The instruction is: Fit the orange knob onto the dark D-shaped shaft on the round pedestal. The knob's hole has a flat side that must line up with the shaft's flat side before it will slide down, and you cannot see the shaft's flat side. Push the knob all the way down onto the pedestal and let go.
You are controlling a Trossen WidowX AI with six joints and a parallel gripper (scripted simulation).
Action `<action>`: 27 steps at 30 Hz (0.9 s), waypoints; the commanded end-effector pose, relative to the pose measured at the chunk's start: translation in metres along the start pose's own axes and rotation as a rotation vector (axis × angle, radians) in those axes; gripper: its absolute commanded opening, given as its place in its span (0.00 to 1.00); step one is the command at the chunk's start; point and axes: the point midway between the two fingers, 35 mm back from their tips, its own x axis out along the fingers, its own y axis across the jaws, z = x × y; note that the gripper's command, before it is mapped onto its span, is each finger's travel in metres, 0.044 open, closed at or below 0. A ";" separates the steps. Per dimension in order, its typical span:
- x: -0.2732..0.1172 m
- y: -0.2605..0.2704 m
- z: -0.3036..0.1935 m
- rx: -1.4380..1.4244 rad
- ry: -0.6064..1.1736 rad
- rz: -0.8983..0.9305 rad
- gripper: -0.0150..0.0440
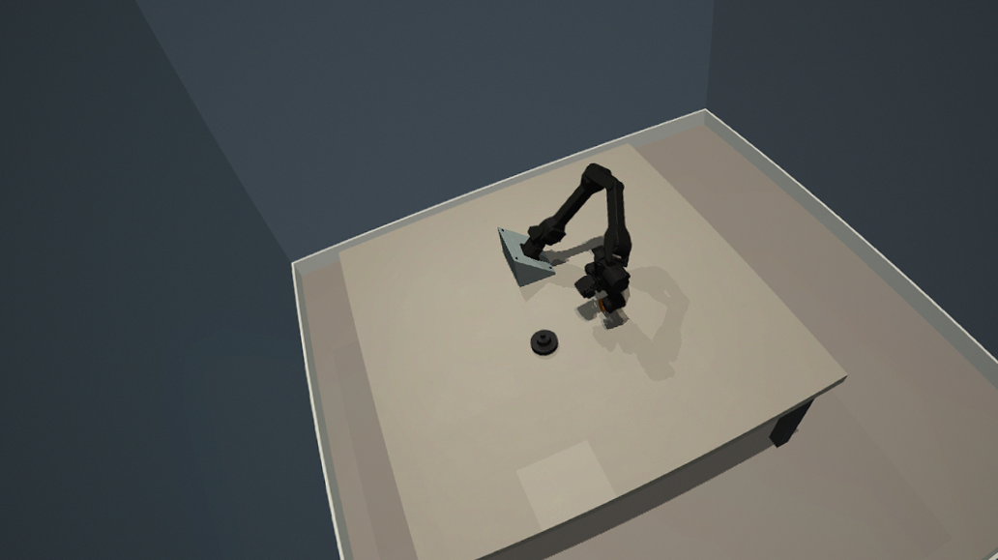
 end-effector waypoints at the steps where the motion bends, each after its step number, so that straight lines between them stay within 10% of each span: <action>1: 0.008 -0.001 0.000 0.006 0.005 -0.004 1.00; 11: 0.022 -0.002 0.000 0.006 0.007 -0.004 1.00; 19: 0.022 -0.002 0.000 0.006 0.007 -0.004 0.66; 27: 0.022 -0.002 0.000 0.006 0.007 -0.004 0.66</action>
